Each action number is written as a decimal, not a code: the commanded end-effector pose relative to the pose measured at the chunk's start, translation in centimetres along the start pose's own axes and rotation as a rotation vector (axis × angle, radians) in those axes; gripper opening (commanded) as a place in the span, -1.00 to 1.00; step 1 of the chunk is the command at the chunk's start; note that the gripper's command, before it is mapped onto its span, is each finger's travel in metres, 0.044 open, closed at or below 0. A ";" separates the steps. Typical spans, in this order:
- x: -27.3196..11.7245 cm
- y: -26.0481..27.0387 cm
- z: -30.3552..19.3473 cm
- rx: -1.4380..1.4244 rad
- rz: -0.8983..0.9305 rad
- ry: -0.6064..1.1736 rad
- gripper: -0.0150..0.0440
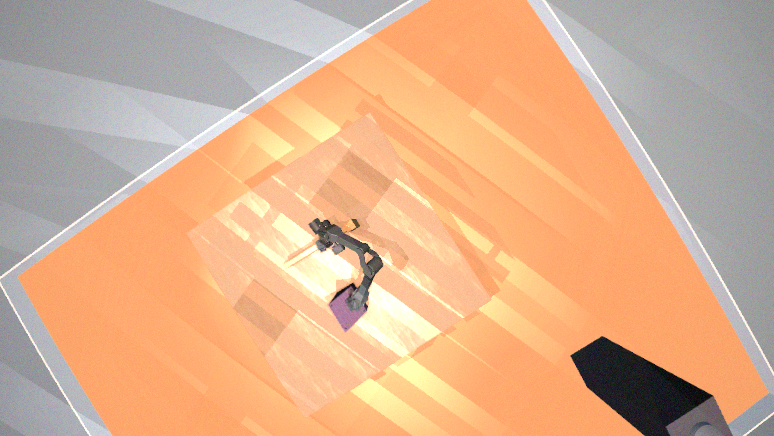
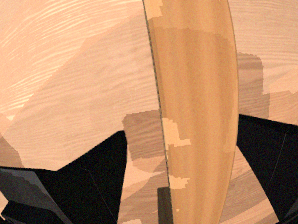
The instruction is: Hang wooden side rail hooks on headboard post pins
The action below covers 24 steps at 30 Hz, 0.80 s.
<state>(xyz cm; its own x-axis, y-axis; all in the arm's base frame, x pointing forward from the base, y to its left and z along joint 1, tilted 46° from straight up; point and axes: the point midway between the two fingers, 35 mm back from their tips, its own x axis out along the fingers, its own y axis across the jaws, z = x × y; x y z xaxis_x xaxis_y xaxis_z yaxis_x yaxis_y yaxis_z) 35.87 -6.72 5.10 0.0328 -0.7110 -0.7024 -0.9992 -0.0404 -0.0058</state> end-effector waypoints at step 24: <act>-3.6 -0.2 3.0 0.018 -0.023 0.005 1.00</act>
<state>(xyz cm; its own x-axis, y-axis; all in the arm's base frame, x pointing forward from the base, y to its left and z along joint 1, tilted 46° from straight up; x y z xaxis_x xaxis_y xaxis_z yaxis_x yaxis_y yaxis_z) 35.95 -2.64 6.42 0.0624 -0.7145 -0.6969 -0.9980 -0.0453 -0.0429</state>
